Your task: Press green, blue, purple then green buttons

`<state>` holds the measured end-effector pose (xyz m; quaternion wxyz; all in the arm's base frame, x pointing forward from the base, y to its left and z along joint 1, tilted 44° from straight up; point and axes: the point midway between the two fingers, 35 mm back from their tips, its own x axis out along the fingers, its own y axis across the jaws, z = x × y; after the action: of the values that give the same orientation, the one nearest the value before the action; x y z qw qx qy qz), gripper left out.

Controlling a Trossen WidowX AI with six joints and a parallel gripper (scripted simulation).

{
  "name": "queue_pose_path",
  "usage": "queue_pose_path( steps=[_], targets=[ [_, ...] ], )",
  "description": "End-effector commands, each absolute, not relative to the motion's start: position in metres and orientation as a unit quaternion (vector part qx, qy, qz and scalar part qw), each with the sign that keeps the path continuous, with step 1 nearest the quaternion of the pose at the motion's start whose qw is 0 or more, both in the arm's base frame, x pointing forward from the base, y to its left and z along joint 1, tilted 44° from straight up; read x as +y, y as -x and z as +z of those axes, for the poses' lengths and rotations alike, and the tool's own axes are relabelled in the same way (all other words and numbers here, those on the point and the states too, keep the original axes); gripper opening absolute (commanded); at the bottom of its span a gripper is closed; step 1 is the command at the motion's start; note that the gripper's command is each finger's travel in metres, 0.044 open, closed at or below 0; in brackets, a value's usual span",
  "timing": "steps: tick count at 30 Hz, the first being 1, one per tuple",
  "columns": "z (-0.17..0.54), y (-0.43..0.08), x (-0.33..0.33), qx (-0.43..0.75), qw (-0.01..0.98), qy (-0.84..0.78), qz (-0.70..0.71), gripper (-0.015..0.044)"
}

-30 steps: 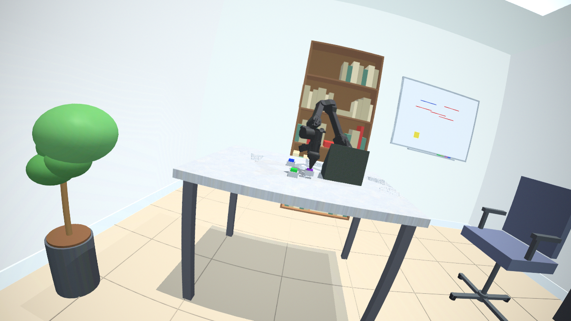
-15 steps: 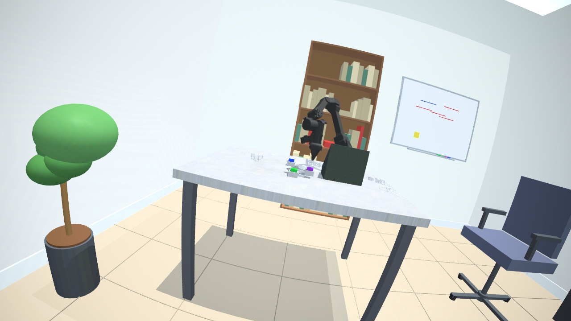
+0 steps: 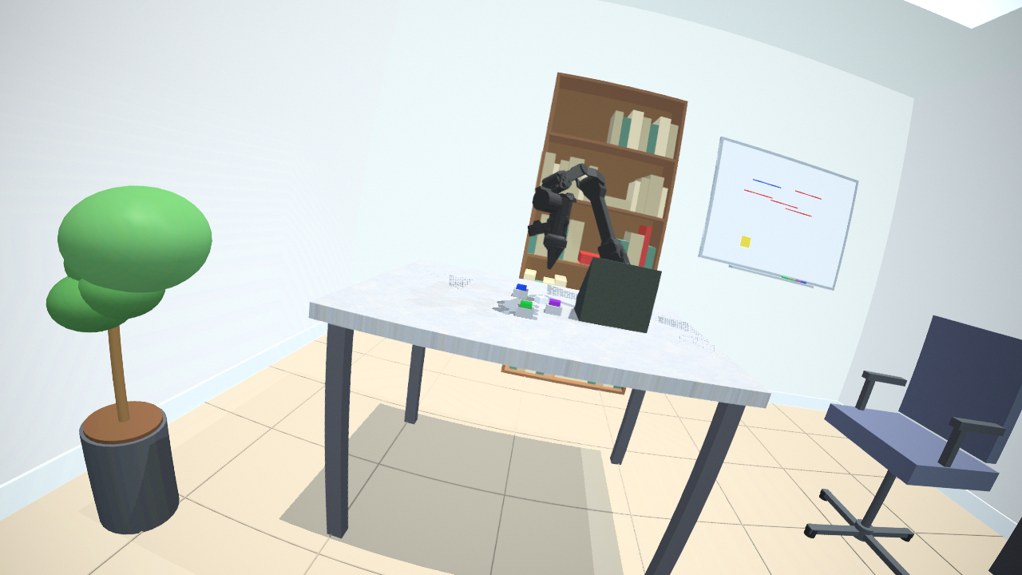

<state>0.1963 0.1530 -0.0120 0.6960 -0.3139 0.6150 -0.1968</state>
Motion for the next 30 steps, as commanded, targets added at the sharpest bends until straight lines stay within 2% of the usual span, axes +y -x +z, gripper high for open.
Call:
queue_pose_path(
  steps=[1, 9, 15, 30],
  targets=[
    [-0.037, -0.22, 0.184, 0.616, 0.696, 0.313, -0.197, 0.002],
    [-0.055, -0.234, 0.201, 0.616, 0.696, 0.312, -0.197, 0.002],
    [-0.099, -0.244, 0.162, 0.615, 0.697, 0.312, -0.197, 0.002],
    [-0.112, -0.247, 0.15, 0.615, 0.696, 0.313, -0.198, 0.002]
  ],
)
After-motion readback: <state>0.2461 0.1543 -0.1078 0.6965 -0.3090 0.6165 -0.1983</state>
